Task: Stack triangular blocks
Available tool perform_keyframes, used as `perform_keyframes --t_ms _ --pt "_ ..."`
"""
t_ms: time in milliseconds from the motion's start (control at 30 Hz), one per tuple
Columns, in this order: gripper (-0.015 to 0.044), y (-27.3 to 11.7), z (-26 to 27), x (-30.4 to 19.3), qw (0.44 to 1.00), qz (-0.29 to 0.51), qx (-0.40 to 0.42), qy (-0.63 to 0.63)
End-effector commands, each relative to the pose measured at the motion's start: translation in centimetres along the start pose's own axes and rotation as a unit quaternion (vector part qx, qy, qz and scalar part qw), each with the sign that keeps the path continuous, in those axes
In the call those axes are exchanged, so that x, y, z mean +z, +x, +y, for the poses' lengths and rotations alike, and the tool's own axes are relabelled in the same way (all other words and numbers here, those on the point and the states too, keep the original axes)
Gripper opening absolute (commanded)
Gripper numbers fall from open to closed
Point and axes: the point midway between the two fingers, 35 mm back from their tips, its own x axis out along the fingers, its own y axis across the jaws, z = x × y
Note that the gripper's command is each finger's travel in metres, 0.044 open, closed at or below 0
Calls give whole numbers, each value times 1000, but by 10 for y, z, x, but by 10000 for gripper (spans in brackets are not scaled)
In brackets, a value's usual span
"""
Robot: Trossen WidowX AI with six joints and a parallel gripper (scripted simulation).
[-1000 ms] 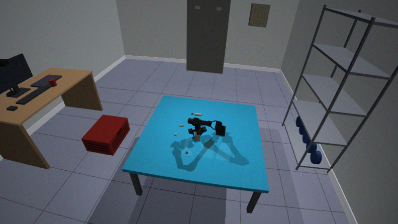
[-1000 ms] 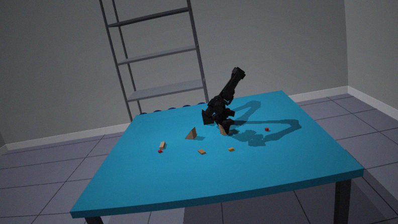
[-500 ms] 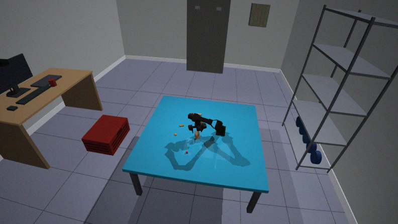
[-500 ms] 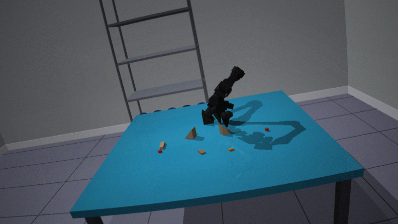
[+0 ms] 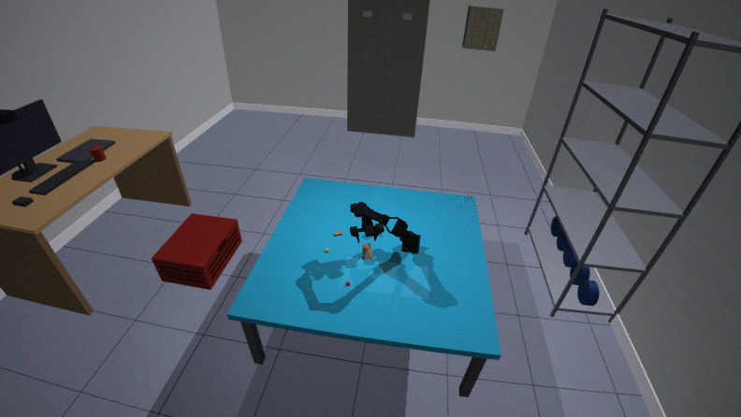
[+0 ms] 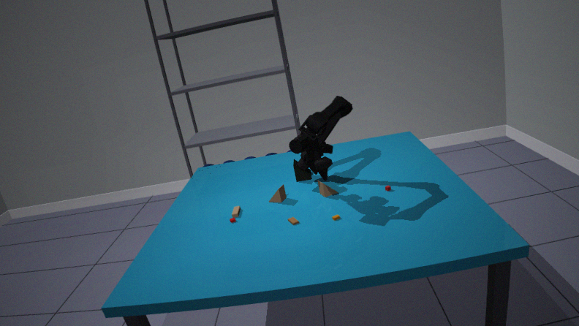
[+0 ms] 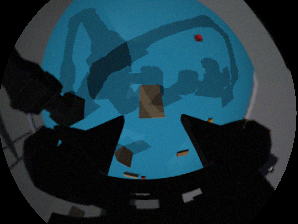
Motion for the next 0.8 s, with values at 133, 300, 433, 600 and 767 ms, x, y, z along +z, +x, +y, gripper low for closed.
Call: perform_keyframes --t_ms 133,300,433,600,767 --pt "440 -22 2 -19 998 -56 -20 9" --pt "440 -20 1 -19 998 -57 -19 8" --pt "440 -13 0 -19 998 -60 -19 7" --pt "440 -5 -1 -18 998 -65 -18 5" --pt "440 3 -2 -17 997 -70 -16 3"
